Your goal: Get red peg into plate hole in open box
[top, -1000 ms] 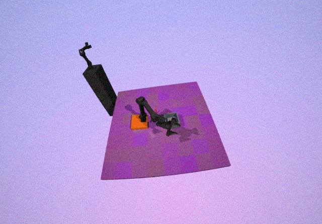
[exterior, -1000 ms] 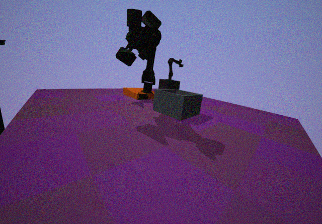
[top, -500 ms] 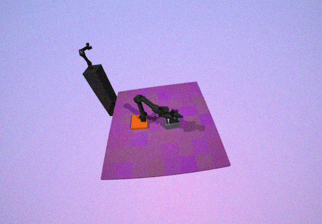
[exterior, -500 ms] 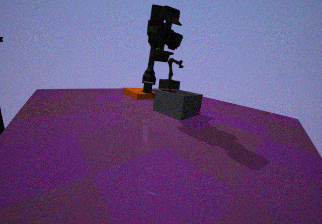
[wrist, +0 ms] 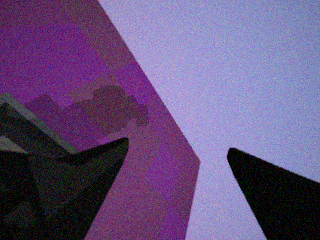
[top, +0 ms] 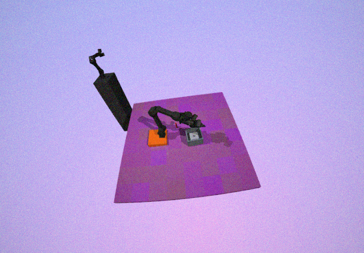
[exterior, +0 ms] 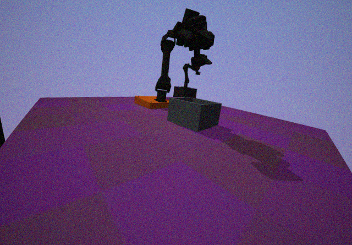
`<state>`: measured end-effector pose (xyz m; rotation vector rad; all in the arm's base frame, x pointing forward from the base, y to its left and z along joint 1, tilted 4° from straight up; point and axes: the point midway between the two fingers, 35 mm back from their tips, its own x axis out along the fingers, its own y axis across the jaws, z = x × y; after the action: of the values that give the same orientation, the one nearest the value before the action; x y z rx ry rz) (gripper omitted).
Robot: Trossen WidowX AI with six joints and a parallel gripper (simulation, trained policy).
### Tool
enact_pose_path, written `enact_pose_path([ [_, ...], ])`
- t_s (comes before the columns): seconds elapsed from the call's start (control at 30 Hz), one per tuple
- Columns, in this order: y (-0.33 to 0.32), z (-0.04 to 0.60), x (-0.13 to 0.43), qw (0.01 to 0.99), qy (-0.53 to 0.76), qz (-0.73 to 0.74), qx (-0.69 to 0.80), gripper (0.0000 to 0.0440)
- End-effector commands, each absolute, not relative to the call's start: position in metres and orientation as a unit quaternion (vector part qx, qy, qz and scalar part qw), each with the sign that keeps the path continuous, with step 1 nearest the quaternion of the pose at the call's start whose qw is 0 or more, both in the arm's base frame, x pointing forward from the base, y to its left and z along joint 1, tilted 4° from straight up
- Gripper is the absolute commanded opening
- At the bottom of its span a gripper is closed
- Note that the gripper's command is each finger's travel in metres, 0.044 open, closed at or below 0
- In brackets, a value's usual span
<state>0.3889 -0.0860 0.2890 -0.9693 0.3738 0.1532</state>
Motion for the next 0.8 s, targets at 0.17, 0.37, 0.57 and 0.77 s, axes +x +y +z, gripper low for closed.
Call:
enact_pose_path([
  [0.17, -0.041, 0.281, 0.371, 0.912, 0.220, 0.088, -0.334, 0.0418],
  [0.37, -0.014, 0.270, 0.355, 0.930, 0.262, 0.094, -0.242, 0.0420],
  [0.57, 0.010, 0.256, 0.336, 0.934, 0.309, 0.092, -0.152, 0.0423],
  [0.77, 0.031, 0.240, 0.315, 0.927, 0.361, 0.080, -0.065, 0.0429],
])
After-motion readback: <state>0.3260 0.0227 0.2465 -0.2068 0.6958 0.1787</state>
